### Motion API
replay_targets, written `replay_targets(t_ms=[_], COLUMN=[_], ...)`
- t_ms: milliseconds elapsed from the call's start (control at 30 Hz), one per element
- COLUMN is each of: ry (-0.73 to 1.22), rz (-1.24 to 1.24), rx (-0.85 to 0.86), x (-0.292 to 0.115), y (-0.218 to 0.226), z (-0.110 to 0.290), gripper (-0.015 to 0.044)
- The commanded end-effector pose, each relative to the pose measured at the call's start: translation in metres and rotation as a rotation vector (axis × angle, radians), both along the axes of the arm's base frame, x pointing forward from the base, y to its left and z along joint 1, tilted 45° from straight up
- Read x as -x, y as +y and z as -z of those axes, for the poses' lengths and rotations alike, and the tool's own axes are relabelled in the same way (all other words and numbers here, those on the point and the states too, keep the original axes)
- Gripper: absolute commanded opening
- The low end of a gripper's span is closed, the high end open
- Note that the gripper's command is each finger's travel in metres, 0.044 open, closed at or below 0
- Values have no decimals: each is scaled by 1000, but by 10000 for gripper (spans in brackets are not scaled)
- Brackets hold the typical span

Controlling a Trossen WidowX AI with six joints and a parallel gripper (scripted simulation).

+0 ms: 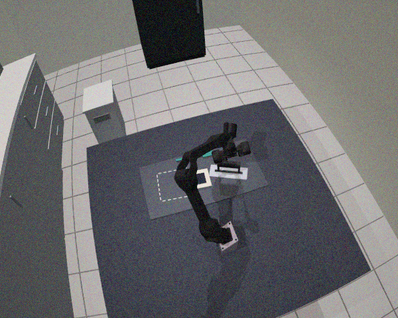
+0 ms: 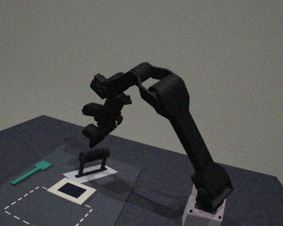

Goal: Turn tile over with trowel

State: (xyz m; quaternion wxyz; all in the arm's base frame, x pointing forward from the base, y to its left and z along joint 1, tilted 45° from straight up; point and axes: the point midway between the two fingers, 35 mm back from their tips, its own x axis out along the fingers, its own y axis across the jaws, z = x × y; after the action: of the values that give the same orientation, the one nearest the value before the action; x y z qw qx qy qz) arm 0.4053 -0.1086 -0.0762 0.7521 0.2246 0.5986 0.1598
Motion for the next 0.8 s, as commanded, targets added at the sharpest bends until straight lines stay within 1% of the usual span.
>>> replay_targets(t_ms=[0,433,767], ry=[42,155,220], rz=[138,561,874], rx=[-12,-105,-213], x=[1,6,10], y=[2,8,10], z=[-1,-2,-5], gripper=[300,300,300])
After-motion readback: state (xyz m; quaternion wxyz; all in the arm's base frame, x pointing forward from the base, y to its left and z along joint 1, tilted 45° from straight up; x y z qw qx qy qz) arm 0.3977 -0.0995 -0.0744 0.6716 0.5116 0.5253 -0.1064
